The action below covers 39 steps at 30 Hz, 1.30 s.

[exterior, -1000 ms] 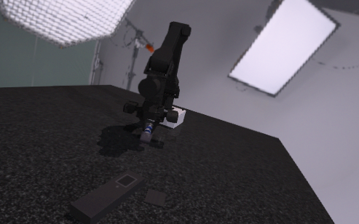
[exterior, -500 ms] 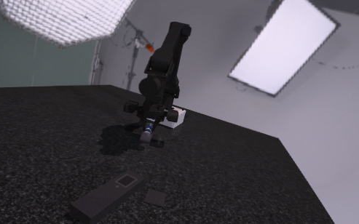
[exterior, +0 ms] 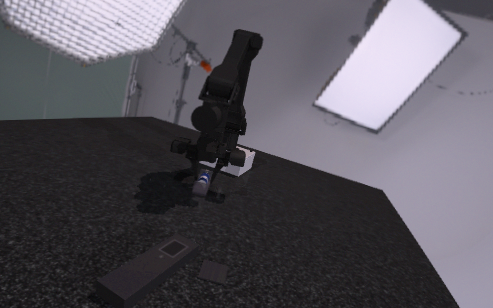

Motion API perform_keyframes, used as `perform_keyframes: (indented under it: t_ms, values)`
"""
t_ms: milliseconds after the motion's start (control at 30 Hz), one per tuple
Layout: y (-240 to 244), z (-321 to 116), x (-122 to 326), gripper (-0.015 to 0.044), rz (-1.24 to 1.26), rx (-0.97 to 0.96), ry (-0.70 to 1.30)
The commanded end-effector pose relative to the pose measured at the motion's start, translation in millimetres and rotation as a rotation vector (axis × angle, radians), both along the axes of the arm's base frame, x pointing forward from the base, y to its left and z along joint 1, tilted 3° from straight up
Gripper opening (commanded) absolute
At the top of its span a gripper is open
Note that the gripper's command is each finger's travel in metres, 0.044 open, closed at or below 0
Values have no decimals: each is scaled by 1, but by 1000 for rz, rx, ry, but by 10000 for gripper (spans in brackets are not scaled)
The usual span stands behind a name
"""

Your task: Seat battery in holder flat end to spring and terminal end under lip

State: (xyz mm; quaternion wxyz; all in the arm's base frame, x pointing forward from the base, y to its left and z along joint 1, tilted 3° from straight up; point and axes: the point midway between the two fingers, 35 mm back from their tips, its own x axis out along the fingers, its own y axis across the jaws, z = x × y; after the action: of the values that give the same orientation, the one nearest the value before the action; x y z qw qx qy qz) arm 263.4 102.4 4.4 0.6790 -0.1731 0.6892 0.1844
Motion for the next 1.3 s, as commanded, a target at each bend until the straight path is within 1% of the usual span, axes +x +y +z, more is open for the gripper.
perform_keyframes:
  t_ms: [0,200,267,467,533,1267]
  values:
    - [1,10,2,185,0,3,-7]
    - [1,12,2,185,0,4,-7]
    - [0,16,1,238,0,2,-4]
    - [0,77,-3,395,0,3,-7]
    - [-1,84,-5,440,0,4,-7]
    - [-1,84,-5,440,0,4,-7]
